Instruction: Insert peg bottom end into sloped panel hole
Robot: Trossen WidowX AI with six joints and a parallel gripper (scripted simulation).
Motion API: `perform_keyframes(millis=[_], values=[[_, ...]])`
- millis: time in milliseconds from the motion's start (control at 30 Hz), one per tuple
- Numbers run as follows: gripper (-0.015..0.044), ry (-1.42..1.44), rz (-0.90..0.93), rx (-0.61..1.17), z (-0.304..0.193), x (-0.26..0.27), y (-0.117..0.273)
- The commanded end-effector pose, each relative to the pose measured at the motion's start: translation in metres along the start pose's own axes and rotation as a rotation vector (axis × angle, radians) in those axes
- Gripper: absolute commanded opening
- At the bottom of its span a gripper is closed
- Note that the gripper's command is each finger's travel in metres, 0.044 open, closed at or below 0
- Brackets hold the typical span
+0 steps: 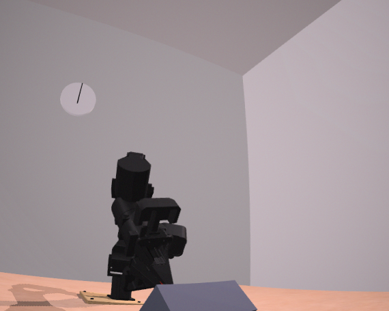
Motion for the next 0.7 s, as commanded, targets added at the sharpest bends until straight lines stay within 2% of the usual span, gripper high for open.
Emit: perform_keyframes(millis=[0,667], values=[[0.0000,-0.005,0.002,0.004,-0.001,0.000,-0.004],[0.0000,-0.005,0.002,0.004,0.000,-0.001,-0.014]])
Point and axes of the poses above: the point midway between the two fingers, 35 mm back from their tips, its own y axis back along the fingers, its own x axis across the jaws, z = x × y, the point moved 4 cm from there along y, back along the fingers, and after that the axes turned 12 degrees about -y, right-handed, at the moved point
